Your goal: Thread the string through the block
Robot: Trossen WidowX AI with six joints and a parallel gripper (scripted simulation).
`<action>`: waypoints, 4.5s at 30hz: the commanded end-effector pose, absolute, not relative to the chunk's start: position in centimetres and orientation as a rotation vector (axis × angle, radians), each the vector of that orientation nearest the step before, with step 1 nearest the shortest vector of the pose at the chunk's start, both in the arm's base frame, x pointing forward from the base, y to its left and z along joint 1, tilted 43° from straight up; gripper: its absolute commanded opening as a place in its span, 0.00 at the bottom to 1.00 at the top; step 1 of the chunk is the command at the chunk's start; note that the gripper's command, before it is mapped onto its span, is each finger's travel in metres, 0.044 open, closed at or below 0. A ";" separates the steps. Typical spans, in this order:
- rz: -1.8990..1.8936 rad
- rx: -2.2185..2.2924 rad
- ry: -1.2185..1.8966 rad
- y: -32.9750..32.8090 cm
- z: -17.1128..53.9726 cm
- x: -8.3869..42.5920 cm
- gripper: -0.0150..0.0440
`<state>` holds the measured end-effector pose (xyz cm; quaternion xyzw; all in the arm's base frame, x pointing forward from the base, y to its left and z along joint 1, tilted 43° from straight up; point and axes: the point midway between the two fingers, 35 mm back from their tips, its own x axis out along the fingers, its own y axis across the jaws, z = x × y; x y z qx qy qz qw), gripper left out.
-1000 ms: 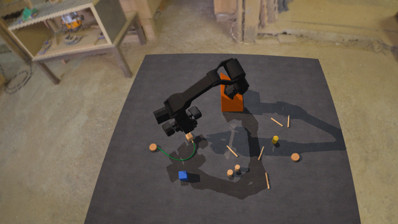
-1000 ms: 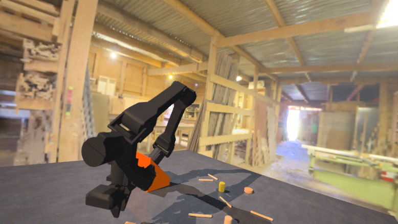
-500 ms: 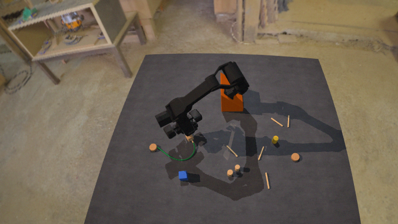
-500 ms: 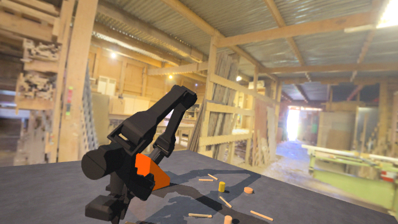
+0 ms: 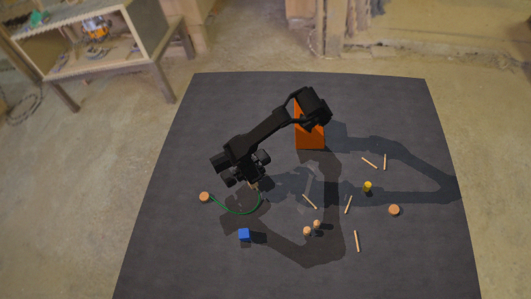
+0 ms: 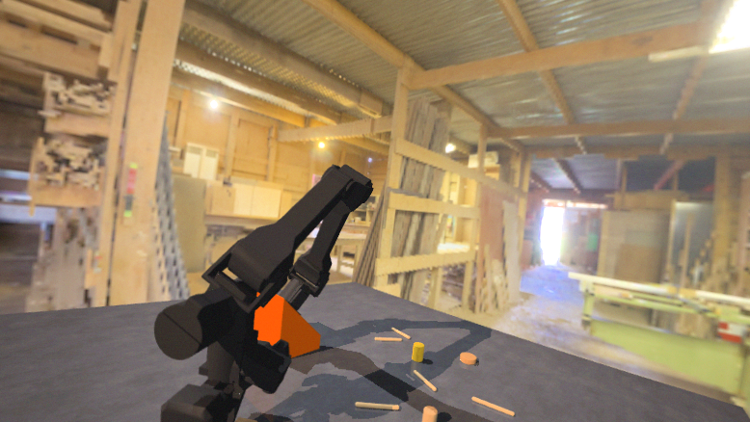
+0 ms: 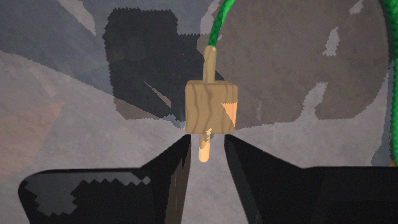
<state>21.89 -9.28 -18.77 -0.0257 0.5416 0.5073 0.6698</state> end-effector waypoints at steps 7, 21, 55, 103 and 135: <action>1.145 -0.057 1.221 -9.2 -18.8 21.8 0.25; 1.132 -0.009 1.153 -9.2 -19.1 21.6 0.25; 1.120 -0.016 1.151 -11.5 -20.8 18.8 0.25; 1.002 0.090 1.245 -15.0 -22.7 14.0 0.25; 1.009 0.112 1.248 -20.2 -17.8 13.8 0.61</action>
